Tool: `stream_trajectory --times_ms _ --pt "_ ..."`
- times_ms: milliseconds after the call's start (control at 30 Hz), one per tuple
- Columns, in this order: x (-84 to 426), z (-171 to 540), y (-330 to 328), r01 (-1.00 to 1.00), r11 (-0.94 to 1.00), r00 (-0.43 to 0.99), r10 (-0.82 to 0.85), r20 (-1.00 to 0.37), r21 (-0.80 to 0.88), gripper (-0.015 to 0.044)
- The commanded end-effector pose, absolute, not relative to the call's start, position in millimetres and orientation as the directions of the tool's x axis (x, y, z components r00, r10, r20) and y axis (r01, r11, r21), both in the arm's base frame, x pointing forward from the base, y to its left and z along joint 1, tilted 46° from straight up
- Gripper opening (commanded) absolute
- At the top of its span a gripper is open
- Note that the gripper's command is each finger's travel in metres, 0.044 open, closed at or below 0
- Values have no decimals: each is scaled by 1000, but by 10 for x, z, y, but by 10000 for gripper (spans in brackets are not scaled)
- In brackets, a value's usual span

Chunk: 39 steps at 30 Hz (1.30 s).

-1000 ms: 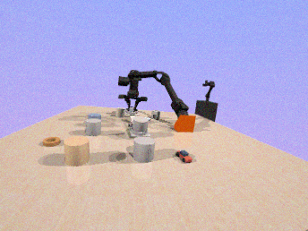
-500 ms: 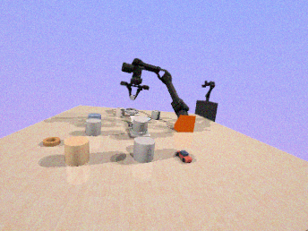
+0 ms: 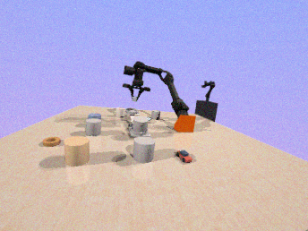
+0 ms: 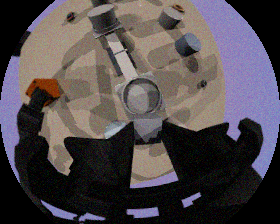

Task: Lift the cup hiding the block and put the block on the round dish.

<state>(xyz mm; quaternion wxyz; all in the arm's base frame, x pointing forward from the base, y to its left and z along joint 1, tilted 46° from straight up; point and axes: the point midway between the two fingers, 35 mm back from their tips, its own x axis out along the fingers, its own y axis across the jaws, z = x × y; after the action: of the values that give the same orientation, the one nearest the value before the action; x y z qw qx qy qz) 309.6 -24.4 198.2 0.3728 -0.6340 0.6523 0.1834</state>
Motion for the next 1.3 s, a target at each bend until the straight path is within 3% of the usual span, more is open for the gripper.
stream_trajectory --times_ms 0,833,1267 --pt "3005 2037 -408 -960 136 85 -689 -720 -243 0" --pt "2250 2052 -1334 -949 213 11 -714 -700 -232 0" --pt "2235 1837 -1571 -948 216 9 -715 -699 -233 0"
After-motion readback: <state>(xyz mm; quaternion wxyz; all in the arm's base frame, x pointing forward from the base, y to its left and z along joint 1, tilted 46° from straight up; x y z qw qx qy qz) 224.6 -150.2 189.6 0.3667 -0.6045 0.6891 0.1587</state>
